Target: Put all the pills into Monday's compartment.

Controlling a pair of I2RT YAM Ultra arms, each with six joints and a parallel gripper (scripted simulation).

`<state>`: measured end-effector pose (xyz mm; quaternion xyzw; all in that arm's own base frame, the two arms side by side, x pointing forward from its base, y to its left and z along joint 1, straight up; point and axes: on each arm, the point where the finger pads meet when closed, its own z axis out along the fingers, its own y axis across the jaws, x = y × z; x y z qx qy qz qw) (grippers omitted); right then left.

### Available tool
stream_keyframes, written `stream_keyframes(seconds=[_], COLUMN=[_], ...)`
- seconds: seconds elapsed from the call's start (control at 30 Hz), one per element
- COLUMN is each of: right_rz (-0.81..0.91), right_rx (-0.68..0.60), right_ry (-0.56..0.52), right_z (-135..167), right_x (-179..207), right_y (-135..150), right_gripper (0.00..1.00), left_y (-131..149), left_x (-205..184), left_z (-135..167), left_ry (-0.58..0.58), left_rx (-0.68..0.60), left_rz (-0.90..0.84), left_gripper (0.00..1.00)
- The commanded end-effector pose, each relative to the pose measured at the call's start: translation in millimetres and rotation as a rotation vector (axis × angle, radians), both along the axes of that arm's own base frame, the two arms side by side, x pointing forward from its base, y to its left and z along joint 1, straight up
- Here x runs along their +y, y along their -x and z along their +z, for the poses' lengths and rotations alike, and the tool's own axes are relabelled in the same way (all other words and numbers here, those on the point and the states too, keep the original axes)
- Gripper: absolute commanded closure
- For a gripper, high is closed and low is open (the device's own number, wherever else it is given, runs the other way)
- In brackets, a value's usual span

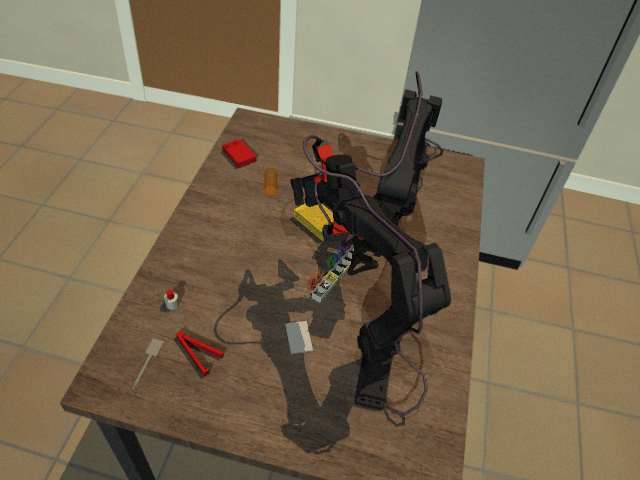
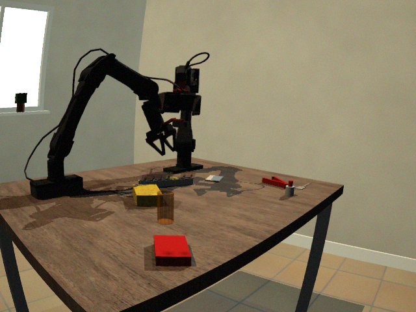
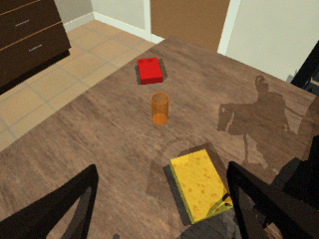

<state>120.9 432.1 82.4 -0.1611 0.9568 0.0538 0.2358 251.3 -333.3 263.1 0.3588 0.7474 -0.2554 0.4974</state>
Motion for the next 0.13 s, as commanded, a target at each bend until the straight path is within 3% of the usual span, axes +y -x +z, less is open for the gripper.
stream_keyframes(seconds=[0.0, 0.1], right_rz=[0.002, 0.002], right_rx=[-0.023, -0.023], right_ry=[-0.046, -0.046], right_z=[20.1, 20.1], right_x=[9.2, 9.2], right_y=[-2.1, -2.1], right_gripper=[0.00, 0.00], left_y=[0.5, 0.5], left_x=[-0.4, -0.4], left_z=[4.7, 4.7], left_ry=[0.012, 0.012], left_rx=[-0.007, -0.007], left_rz=[0.001, 0.001], left_gripper=[0.00, 0.00])
